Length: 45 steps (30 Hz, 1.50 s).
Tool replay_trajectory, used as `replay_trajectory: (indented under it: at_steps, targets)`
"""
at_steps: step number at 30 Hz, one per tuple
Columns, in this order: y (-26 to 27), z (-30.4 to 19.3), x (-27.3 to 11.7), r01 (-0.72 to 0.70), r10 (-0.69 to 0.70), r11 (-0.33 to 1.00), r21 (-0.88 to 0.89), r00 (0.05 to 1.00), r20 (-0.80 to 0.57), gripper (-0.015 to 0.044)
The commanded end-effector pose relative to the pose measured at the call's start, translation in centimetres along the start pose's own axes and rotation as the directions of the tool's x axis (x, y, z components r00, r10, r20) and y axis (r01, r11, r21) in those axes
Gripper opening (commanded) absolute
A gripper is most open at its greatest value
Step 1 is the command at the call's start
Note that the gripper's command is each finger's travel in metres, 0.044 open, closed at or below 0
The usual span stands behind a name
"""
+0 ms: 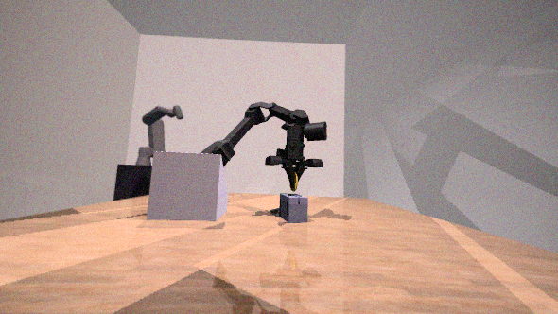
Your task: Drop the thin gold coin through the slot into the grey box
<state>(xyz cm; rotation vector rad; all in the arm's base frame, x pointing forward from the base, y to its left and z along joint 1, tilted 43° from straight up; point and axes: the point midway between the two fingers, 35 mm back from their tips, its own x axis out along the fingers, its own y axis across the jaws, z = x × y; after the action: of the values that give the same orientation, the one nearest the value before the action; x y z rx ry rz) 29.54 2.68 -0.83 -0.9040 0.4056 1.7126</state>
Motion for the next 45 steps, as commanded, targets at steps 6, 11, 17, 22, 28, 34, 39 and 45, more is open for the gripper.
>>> replay_trajectory:
  at_steps: [6, 11, 17, 22, 28, 34, 39, 45]
  targets:
    - [0.0, 0.0, 0.5, 0.002, -0.002, 1.000, 0.004, 1.000, 0.003, 0.0000]
    - [0.0, 0.0, 0.8, 0.002, -0.002, 1.000, 0.004, 1.000, 0.003, 0.0000]
    - [0.0, 0.0, 1.1, 0.002, -0.002, 1.000, 0.005, 1.000, 0.003, 0.0000]
    - [0.0, 0.0, 1.0, 0.000, 0.000, 1.000, -0.001, 1.000, 0.000, 0.0079]
    - [0.0, 0.0, 1.0, 0.000, 0.000, 1.000, -0.001, 1.000, 0.000, 0.0161]
    - [0.0, 0.0, 1.0, 0.000, 0.000, 1.000, -0.001, 1.000, 0.000, 0.0161]
    - [0.0, 0.0, -0.7, 0.000, 0.000, 1.000, 0.000, 1.000, 0.000, 0.0292]
    - [0.2, 0.1, -4.2, 0.001, -0.001, 1.000, 0.006, 1.000, 0.003, 0.0440]
